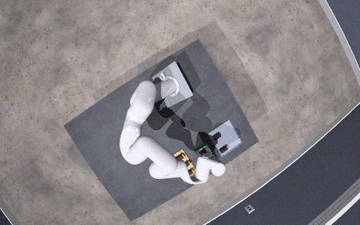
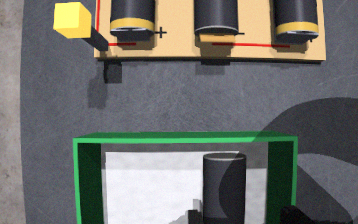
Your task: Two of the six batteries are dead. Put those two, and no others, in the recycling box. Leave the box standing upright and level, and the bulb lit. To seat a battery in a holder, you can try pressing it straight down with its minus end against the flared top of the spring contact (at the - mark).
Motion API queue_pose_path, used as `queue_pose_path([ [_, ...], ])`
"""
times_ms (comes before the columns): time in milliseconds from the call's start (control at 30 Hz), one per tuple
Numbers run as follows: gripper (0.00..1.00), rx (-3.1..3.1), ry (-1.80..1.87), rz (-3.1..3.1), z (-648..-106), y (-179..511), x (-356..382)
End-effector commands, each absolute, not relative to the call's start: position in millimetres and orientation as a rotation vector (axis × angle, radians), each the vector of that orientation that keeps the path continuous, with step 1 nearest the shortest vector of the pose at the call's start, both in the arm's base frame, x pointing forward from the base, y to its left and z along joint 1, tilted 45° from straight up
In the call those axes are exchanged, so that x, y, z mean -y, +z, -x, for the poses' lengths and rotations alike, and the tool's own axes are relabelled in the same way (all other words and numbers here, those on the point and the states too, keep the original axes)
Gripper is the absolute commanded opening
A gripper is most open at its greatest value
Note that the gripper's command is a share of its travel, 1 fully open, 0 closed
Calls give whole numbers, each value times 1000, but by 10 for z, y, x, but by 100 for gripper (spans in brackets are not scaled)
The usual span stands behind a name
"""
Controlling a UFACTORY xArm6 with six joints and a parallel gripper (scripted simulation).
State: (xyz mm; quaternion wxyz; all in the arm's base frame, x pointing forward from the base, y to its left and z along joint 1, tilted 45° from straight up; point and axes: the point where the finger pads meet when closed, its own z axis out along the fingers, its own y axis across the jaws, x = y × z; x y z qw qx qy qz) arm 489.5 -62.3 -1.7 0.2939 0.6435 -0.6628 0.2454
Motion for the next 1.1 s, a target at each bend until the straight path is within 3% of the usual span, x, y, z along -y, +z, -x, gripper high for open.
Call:
queue_pose_path([
  [0,51,1765,655,-1713,-4906,46,565],
  [700,51,1765,655,-1713,-4935,320,291],
  [1067,51,1765,655,-1713,-5169,-18,-24],
])
